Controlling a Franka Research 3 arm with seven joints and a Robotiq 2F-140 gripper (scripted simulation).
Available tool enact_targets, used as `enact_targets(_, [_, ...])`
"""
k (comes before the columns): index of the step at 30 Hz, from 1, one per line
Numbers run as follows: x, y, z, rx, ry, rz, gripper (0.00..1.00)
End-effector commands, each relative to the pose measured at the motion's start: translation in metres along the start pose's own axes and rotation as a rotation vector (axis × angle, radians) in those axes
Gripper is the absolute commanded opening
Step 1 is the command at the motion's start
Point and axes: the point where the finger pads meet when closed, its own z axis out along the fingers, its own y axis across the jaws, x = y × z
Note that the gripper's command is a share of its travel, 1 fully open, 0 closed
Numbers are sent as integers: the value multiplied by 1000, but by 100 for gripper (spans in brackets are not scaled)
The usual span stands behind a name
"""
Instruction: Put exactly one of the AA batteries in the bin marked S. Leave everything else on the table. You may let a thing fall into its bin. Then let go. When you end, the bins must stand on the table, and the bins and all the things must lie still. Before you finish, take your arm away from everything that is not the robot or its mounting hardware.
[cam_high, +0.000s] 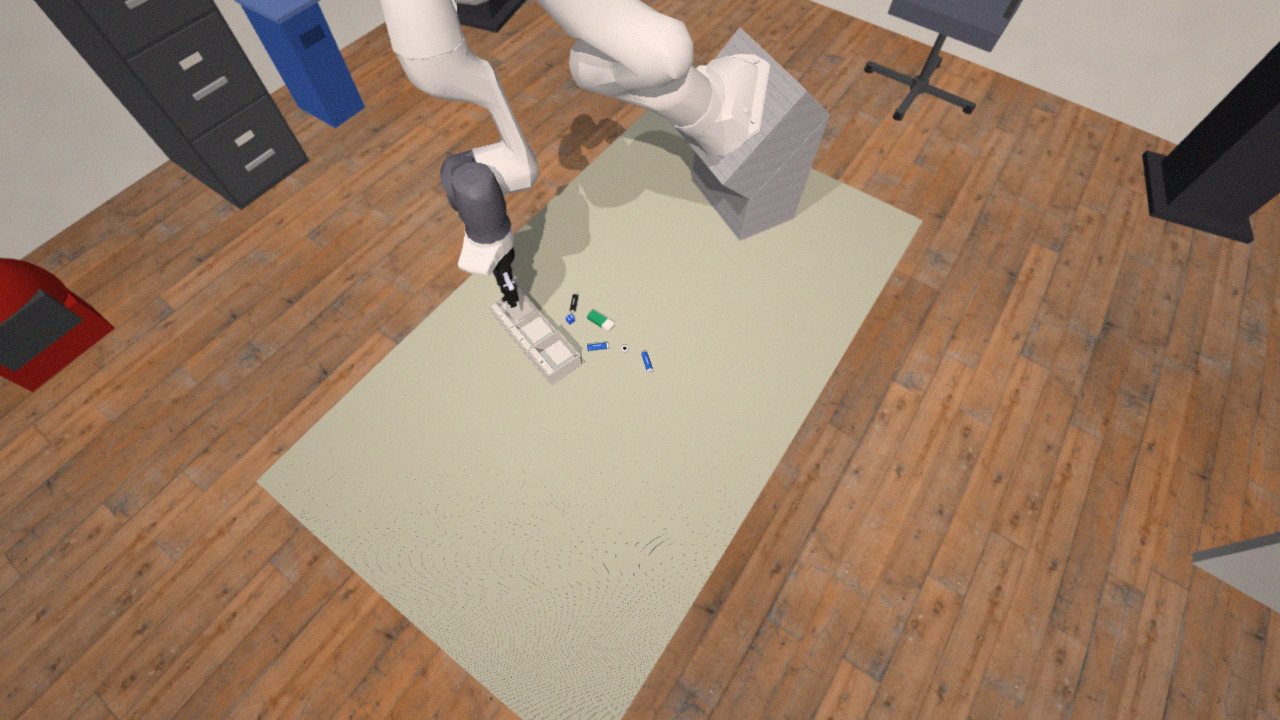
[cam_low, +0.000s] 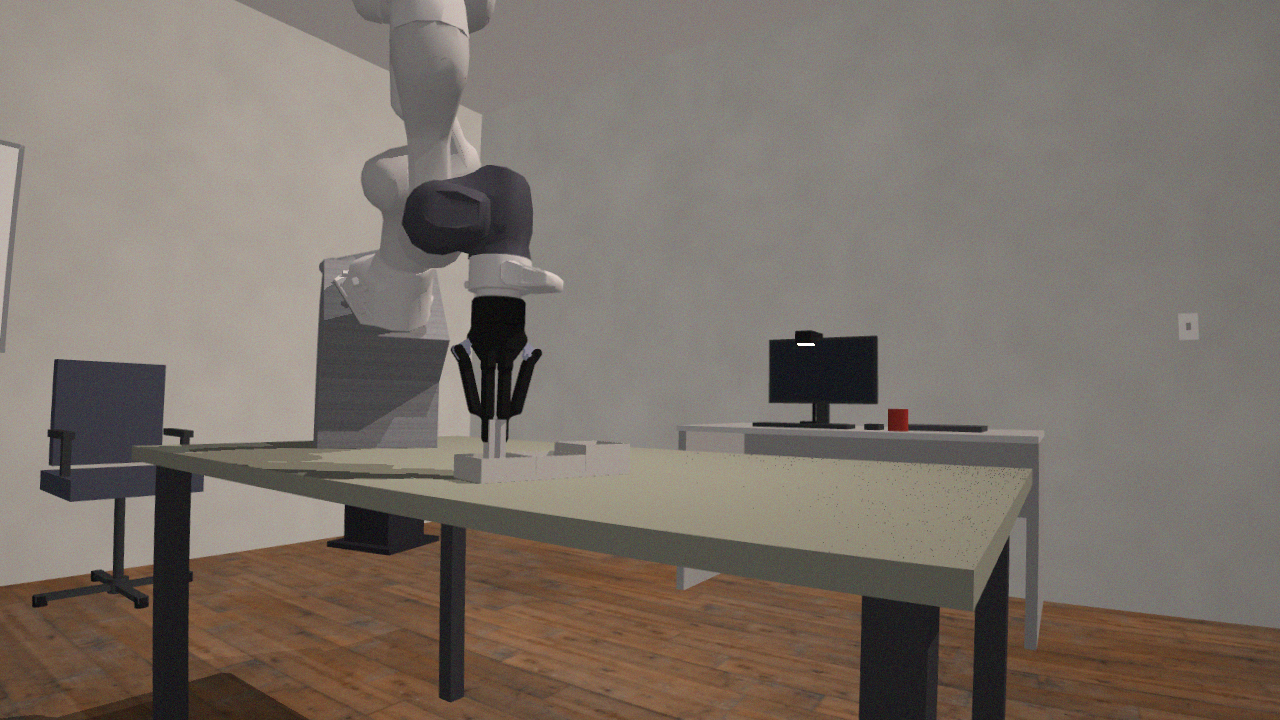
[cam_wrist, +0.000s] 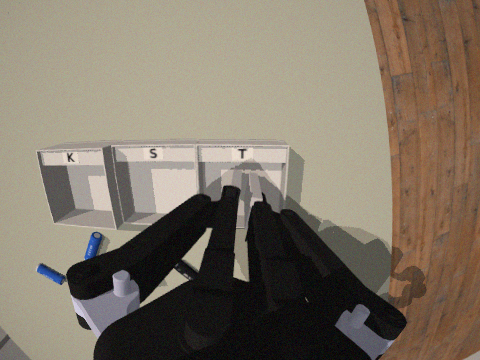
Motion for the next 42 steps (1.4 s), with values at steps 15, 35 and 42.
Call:
enact_targets(15, [0,1,0,1,2,14,5])
enact_targets(35, [0,1,-24,1,2,14,5])
enact_targets(42, [0,1,-36,1,2,14,5])
